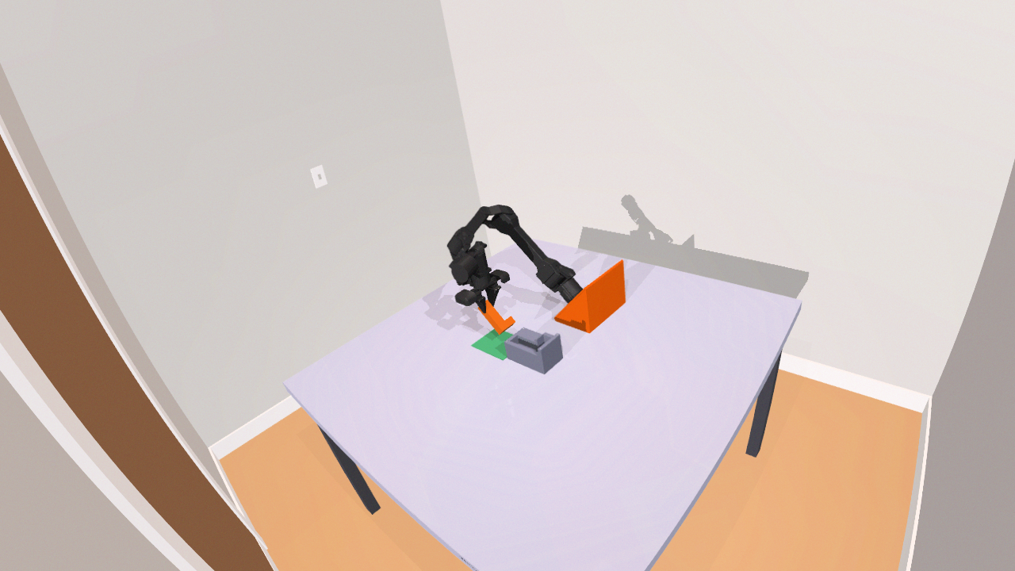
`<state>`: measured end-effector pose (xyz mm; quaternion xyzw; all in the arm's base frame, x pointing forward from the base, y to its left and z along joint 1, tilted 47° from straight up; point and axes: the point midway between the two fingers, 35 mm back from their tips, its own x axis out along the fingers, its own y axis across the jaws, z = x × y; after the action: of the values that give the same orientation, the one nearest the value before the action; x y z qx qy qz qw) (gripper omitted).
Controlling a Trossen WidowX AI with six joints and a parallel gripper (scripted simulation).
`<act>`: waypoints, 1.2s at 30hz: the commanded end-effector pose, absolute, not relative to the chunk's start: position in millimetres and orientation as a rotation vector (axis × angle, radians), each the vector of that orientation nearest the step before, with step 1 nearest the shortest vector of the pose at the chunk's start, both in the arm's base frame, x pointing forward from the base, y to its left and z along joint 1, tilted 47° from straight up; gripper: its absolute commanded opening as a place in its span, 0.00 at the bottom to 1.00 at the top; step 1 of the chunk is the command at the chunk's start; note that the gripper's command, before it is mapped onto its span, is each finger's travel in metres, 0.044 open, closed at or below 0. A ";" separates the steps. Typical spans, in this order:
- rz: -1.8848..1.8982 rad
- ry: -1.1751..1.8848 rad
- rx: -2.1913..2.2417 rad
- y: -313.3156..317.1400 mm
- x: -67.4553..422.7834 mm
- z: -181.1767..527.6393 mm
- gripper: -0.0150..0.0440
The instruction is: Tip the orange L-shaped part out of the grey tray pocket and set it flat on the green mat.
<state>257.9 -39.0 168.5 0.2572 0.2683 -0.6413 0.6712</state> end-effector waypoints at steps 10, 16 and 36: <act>-1.449 0.603 0.572 -55.9 257.9 153.9 0.25; -1.449 0.602 0.572 -62.9 258.2 147.4 0.25; -1.449 0.601 0.571 -77.8 258.5 133.9 0.25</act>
<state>258.9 -76.3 134.6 0.2562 0.2668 -0.6431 0.6705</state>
